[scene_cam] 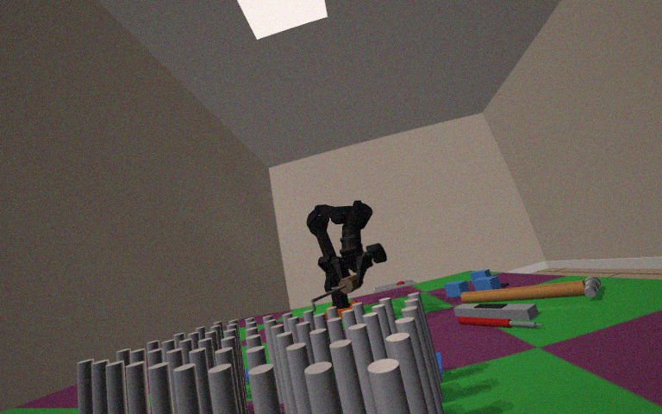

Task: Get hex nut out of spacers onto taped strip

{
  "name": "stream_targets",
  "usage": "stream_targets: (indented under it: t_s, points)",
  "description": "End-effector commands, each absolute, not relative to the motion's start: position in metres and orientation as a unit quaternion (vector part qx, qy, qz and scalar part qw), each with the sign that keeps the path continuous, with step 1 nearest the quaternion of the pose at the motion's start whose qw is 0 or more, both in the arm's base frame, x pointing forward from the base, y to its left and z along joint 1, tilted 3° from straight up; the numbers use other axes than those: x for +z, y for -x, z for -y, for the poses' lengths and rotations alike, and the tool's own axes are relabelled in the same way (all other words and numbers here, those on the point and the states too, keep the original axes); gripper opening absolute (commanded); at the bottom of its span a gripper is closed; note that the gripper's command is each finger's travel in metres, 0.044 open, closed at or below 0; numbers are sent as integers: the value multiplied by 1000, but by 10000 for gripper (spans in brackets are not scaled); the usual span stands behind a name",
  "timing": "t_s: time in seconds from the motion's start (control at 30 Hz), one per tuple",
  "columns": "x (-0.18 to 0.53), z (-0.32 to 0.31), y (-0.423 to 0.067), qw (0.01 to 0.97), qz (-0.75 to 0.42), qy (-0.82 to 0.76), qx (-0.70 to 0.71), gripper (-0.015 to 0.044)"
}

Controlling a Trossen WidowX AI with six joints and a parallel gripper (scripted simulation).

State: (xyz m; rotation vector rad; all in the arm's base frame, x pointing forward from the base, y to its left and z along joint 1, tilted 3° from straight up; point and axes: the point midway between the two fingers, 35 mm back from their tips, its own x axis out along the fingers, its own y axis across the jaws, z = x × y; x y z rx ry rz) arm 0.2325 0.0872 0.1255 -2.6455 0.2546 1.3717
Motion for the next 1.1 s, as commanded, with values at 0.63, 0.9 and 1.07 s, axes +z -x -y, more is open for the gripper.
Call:
stream_targets:
  t_s: [0.63,0.9,1.07]
  points:
    - [168,-67,-244,218,-176,848,449,0]
    - [171,-54,-256,323,-243,806,432,0]
    - [174,-43,-264,383,-284,777,410,0]
